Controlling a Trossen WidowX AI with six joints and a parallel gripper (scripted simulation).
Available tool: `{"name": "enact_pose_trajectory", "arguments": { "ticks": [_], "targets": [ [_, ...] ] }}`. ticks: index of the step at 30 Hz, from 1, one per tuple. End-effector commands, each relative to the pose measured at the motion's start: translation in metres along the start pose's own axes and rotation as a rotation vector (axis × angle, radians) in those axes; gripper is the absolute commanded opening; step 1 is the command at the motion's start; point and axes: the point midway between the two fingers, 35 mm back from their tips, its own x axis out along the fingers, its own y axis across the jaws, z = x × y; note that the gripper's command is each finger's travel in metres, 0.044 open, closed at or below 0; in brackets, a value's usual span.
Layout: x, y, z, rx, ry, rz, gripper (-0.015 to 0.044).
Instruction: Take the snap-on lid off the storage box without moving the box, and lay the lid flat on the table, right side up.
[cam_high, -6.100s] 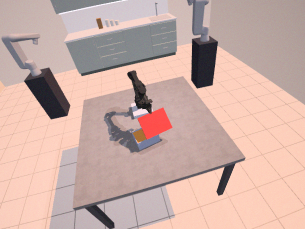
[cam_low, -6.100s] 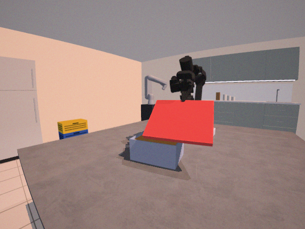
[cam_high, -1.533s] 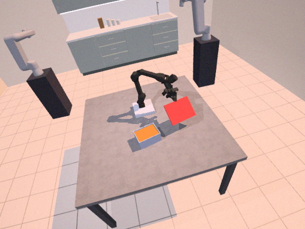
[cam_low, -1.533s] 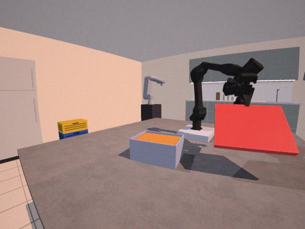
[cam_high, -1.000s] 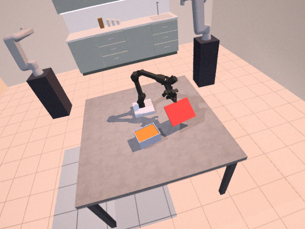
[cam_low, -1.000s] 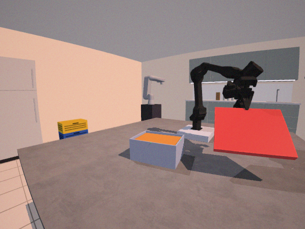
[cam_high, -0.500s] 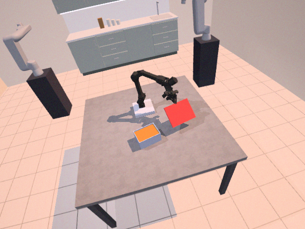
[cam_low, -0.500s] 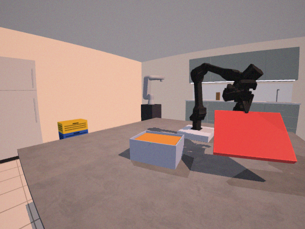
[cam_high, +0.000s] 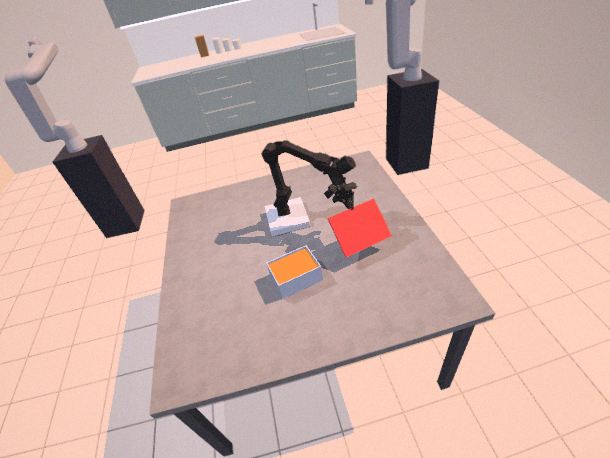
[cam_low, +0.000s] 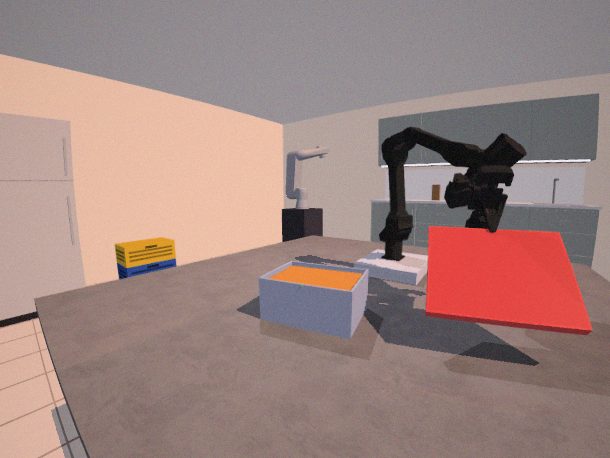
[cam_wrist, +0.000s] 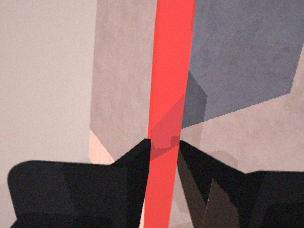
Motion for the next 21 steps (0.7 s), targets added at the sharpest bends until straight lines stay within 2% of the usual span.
{"name": "enact_pose_trajectory", "arguments": {
  "ticks": [1,21],
  "targets": [
    [0.002,-0.001,0.0,0.004,-0.001,0.007,0.0],
    [0.012,-0.013,0.0,0.004,-0.001,0.007,0.0]
  ]
}}
